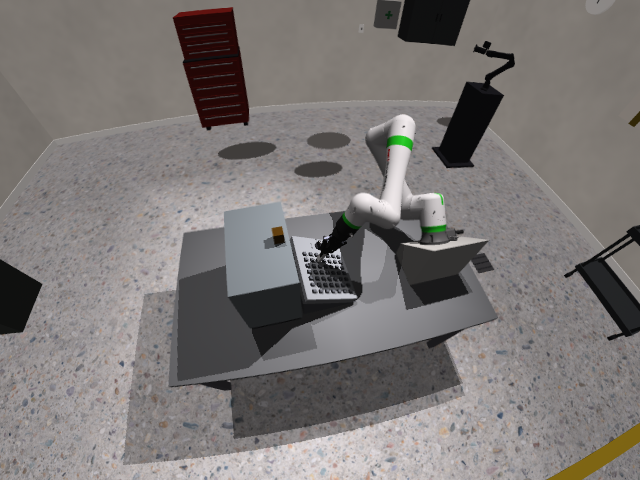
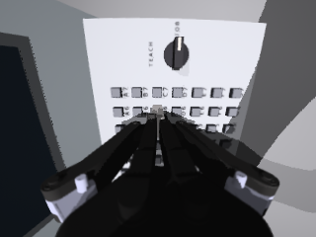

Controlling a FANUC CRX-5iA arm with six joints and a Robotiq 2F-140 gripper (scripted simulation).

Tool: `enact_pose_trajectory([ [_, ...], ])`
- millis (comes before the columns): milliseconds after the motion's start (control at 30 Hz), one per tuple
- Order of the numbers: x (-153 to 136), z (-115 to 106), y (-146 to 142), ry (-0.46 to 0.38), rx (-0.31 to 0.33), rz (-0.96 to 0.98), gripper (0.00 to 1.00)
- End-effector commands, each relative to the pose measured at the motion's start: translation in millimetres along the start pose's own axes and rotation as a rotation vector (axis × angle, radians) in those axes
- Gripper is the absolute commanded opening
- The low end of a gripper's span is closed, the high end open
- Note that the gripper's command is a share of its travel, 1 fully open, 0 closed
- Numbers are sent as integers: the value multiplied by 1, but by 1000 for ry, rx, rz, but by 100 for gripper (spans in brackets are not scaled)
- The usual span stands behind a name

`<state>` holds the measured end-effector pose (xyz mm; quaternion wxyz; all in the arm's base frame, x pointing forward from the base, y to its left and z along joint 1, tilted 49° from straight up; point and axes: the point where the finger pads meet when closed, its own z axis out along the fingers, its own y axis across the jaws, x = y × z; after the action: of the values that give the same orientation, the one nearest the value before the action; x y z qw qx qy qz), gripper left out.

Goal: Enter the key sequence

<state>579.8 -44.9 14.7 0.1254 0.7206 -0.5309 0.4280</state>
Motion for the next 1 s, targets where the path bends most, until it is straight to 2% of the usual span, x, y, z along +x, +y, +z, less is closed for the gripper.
enact_pose_trajectory([
  [0, 0, -4, 0, 0, 0, 0, 0],
  [533, 0, -27, 0, 0, 0, 0, 0],
  [967, 0, -29, 0, 0, 0, 0, 0],
])
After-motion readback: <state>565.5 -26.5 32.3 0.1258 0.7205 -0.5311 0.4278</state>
